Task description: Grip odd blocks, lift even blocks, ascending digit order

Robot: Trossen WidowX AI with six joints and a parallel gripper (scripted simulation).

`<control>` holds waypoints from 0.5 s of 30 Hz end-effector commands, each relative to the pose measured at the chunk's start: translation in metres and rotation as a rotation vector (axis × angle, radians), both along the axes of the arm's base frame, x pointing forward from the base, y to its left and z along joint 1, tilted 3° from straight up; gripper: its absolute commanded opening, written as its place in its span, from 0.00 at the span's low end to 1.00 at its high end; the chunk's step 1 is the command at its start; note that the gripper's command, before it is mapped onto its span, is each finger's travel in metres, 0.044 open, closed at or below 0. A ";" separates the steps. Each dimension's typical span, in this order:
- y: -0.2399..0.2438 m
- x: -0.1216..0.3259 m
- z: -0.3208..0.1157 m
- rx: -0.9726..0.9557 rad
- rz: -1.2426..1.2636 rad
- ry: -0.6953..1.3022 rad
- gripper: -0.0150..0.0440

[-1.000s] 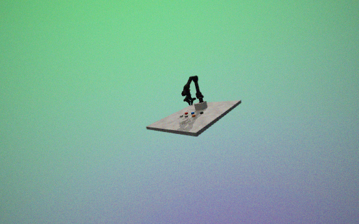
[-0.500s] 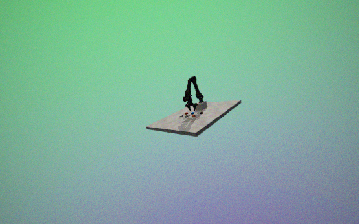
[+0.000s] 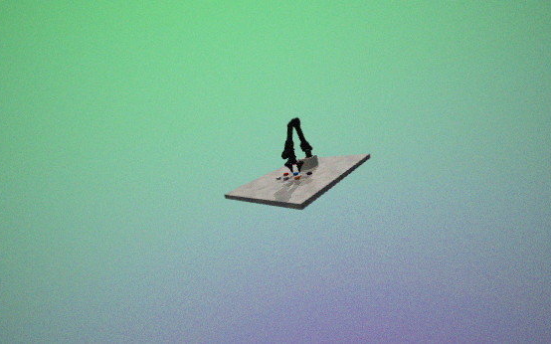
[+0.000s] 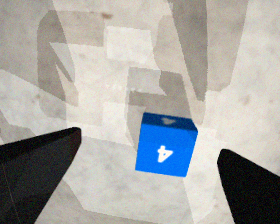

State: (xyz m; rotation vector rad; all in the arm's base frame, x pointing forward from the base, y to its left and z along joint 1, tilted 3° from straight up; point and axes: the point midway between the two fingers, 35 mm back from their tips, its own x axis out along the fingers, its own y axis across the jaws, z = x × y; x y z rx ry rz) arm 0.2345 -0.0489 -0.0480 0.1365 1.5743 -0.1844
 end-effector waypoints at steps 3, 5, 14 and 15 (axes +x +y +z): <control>-0.001 -0.003 -0.011 -0.003 0.004 0.004 0.93; -0.001 -0.003 -0.012 -0.003 0.004 0.004 0.93; -0.001 -0.003 -0.012 -0.003 0.004 0.004 0.53; -0.001 -0.003 -0.012 -0.003 0.004 0.004 0.49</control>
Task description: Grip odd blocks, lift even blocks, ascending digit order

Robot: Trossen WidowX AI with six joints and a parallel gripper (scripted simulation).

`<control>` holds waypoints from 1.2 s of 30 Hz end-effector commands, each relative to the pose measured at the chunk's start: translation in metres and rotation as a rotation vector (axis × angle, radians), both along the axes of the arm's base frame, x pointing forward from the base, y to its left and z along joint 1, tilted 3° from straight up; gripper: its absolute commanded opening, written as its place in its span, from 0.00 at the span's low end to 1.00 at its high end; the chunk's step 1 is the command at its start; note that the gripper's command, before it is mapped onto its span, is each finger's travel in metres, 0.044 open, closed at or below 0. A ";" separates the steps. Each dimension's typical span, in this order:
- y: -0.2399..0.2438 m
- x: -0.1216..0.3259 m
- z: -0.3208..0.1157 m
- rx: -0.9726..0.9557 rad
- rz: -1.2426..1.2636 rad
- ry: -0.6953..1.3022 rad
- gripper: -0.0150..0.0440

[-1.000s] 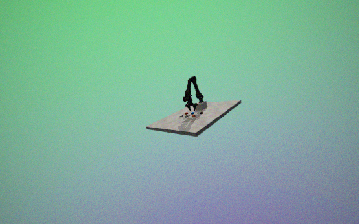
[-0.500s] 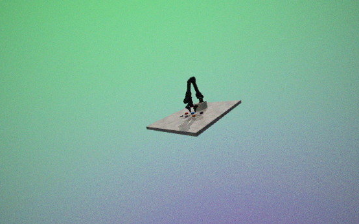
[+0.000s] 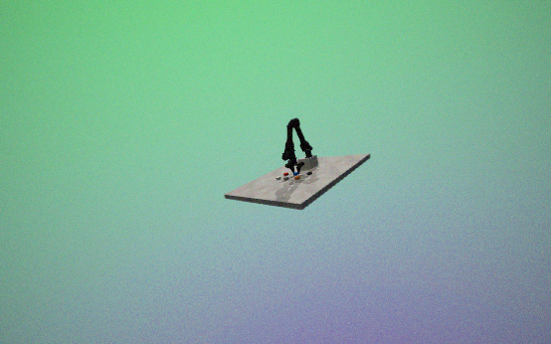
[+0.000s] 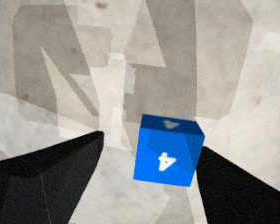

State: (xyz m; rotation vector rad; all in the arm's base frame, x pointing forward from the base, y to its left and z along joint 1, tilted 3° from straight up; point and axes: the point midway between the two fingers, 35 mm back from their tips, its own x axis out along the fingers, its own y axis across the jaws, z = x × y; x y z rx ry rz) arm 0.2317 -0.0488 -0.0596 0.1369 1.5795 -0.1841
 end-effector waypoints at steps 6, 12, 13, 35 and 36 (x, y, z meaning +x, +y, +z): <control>-0.001 0.000 0.000 -0.004 0.004 -0.001 0.46; -0.001 0.000 0.000 -0.004 0.004 -0.001 0.46; -0.001 0.000 0.000 -0.004 0.004 -0.001 0.46; 0.000 0.000 0.015 -0.004 0.004 -0.001 0.46; 0.000 0.000 0.015 -0.004 0.004 -0.001 0.46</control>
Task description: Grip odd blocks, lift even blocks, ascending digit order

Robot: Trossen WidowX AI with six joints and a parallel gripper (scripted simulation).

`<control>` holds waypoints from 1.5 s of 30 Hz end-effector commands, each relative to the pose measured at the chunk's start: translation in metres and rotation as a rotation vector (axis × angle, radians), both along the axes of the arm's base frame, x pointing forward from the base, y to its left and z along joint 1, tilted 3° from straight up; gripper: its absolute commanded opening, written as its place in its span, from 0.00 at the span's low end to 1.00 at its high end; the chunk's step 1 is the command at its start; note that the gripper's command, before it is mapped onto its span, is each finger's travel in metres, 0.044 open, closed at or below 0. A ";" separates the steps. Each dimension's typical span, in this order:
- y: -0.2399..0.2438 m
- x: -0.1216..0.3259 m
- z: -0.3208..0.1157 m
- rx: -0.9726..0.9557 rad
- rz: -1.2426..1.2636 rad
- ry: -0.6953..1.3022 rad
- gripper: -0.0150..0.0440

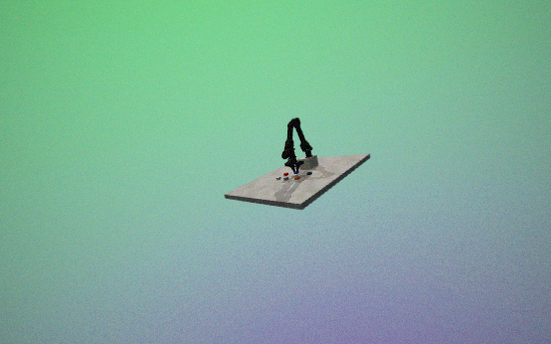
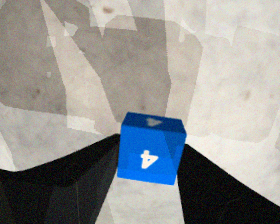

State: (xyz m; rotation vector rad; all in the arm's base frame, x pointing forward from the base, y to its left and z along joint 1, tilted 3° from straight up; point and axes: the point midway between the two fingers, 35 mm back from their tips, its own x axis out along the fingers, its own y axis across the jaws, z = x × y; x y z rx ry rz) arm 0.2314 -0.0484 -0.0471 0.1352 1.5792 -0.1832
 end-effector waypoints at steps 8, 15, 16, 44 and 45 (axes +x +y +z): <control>-0.001 0.001 0.002 -0.004 0.002 -0.001 0.46; -0.001 0.001 -0.003 -0.004 0.002 -0.001 0.46; -0.001 0.001 -0.004 -0.004 0.002 -0.001 0.46; -0.001 0.000 -0.013 -0.004 0.002 -0.001 0.86; -0.001 0.000 -0.013 -0.004 0.002 -0.001 0.90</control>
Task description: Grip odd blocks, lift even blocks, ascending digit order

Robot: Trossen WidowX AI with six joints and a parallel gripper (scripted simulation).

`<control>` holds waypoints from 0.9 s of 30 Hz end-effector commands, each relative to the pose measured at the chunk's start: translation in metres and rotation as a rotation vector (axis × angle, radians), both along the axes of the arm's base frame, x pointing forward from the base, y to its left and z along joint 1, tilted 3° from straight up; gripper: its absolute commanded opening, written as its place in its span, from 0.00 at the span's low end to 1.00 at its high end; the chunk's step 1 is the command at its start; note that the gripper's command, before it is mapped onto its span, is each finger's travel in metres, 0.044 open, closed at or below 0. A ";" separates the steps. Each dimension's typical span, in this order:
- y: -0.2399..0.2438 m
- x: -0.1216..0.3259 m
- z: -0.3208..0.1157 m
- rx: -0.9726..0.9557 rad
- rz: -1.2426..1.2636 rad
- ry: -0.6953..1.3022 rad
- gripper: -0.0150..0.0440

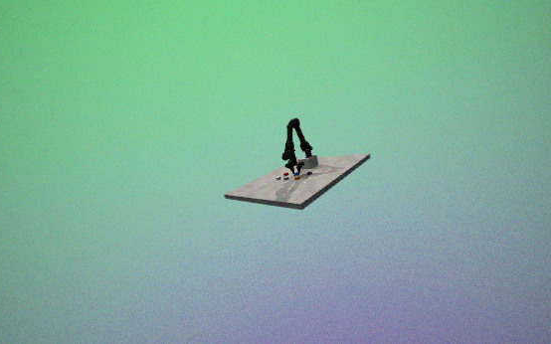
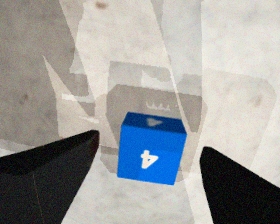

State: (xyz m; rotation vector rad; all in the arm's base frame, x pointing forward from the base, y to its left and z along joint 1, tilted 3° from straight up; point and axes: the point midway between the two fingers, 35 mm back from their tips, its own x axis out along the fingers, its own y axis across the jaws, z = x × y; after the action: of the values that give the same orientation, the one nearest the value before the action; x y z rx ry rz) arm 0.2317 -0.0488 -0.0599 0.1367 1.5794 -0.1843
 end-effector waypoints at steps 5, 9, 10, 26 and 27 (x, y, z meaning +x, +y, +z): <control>-0.001 0.000 0.002 -0.004 0.003 -0.001 0.93; 0.000 0.001 0.034 -0.004 0.003 -0.002 0.93; 0.000 0.001 0.036 -0.004 0.004 -0.001 0.93; 0.003 0.003 0.117 -0.004 0.004 -0.002 0.46; 0.003 0.003 0.117 -0.004 0.004 -0.002 0.46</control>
State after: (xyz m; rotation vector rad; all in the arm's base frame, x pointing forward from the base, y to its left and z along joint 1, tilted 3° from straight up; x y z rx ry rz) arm 0.2368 -0.0460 0.0506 0.1303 1.5683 -0.1794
